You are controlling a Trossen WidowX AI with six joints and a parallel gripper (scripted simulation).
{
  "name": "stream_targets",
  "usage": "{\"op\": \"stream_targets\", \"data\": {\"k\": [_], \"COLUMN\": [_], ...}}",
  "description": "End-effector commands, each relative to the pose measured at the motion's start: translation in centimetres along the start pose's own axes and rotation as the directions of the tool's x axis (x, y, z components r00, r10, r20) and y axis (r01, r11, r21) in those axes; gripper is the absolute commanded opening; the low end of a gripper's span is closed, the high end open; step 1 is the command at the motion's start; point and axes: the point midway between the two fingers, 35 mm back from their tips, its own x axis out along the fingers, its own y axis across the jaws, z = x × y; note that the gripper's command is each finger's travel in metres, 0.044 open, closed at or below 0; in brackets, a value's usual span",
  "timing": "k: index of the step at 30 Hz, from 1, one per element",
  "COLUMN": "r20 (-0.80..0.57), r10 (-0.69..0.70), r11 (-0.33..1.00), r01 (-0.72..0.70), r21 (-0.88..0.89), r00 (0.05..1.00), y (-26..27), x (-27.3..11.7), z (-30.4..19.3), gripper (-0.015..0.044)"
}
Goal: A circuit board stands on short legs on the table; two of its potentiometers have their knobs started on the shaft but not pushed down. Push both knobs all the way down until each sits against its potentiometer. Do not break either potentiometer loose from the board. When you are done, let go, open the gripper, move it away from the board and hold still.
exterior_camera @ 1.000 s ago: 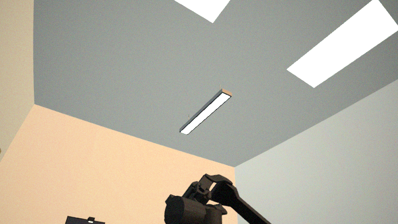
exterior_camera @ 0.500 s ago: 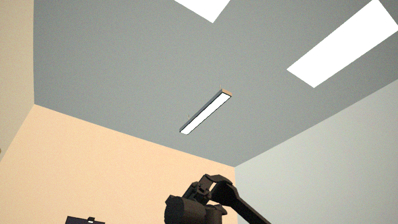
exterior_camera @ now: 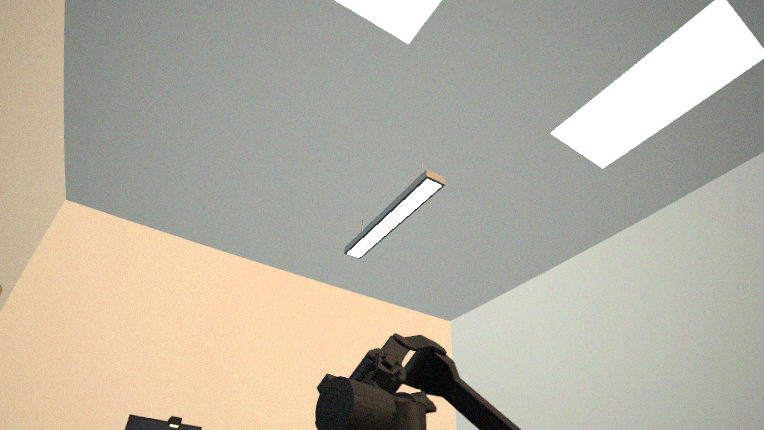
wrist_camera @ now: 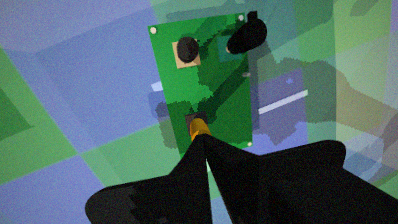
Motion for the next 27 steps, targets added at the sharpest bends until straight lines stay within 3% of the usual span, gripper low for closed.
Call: {"op": "stream_targets", "data": {"k": [1, 10, 18, 26, 27], "r20": [-0.003, -0.003, -0.004, 0.052, 0.05], "r10": [-0.002, -0.001, -0.006, 0.062, 0.061], "r11": [1.0, 1.0, 1.0, 0.988, 0.983], "r01": [0.002, 0.001, 0.006, -0.054, -0.051], "r21": [0.004, 0.004, -0.004, -0.143, -0.175], "r00": [1.0, 1.0, 1.0, 0.997, 0.997], "y": [-0.1, -0.1, -0.1, 0.8, 0.7], "x": [-0.2, -1.6, -1.1, -3.4, -3.5], "z": [0.0, 0.0, -0.1, 1.2, 1.3], "gripper": [0.0, 0.0, 0.021, 0.0, 0.0]}}
